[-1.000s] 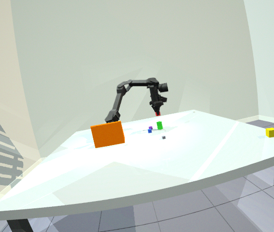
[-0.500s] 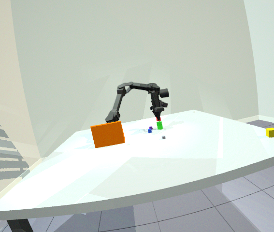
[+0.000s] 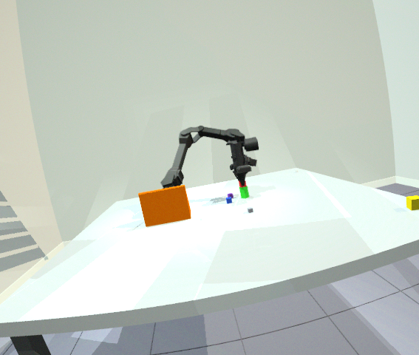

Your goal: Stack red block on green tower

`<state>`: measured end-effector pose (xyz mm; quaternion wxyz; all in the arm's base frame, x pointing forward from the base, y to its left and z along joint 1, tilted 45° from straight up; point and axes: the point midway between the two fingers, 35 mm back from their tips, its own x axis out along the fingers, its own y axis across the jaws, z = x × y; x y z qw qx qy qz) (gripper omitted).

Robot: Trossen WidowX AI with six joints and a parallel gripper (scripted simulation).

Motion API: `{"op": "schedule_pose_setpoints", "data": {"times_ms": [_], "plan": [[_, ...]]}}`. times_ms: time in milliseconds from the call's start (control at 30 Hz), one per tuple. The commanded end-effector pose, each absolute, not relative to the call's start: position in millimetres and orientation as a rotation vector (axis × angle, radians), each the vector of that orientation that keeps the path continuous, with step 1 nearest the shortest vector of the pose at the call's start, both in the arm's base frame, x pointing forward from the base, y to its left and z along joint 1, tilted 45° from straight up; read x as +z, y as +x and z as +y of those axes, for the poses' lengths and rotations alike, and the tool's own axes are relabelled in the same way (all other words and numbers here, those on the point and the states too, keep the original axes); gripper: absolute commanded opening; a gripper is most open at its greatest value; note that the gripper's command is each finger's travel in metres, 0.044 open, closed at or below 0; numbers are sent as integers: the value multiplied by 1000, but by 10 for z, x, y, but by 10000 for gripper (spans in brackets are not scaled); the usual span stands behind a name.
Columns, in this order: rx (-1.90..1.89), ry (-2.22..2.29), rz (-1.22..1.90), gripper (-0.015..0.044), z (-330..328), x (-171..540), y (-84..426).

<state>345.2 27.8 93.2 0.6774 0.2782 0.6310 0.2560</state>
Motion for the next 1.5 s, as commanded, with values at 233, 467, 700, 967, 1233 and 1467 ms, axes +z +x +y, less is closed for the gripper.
{"op": "schedule_pose_setpoints", "data": {"times_ms": [233, 467, 700, 967, 1233, 1467], "plan": [[574, 632, 1416, 0, 276, 940, 3457], [575, 626, 1418, 131, 277, 933, 3453], [575, 626, 1418, 315, 277, 933, 3453], [575, 626, 1418, 440, 277, 933, 3453], [575, 626, 1418, 440, 277, 933, 3453], [575, 626, 1418, 440, 277, 933, 3453]]}}
